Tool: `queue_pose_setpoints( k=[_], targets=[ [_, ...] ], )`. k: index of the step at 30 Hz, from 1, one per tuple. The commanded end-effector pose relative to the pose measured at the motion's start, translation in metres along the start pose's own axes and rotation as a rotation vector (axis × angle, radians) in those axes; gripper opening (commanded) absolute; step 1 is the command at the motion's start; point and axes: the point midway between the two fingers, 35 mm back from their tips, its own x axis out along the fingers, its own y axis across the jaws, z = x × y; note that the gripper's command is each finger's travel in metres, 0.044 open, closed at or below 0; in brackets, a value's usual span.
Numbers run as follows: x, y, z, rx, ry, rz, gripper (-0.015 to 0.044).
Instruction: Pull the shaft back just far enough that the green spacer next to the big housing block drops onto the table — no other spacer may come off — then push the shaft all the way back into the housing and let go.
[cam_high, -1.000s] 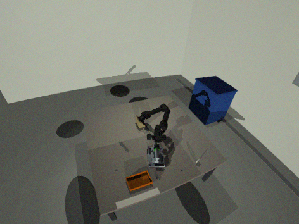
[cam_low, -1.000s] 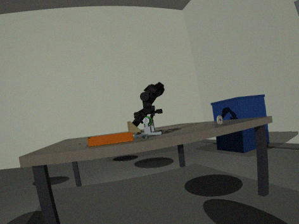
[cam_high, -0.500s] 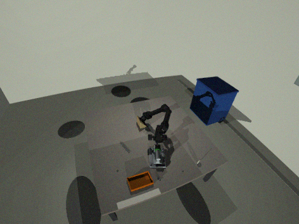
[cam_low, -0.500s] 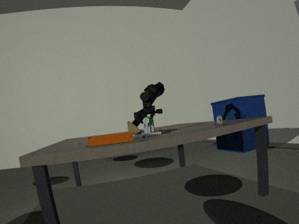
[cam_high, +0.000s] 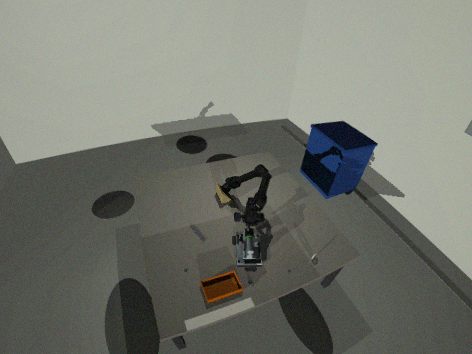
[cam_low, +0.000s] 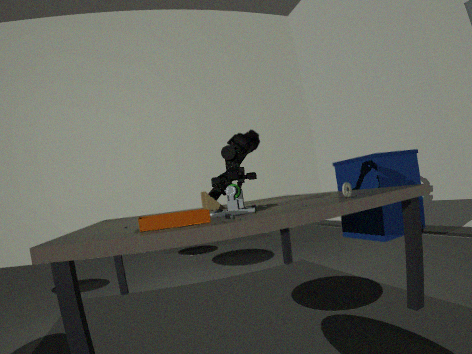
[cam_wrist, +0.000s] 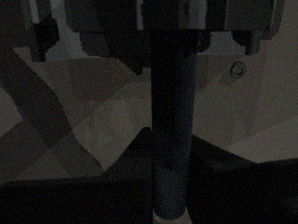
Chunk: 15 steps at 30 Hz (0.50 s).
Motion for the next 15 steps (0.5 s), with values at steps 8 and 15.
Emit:
queue_pose_setpoints(
  k=[8,15],
  targets=[
    [-0.0002,0.0008,-0.0014,0.002,0.000,0.004,0.0000],
    [-0.0002,0.0008,-0.0021,0.002,0.000,0.004,0.0000]
  ],
)
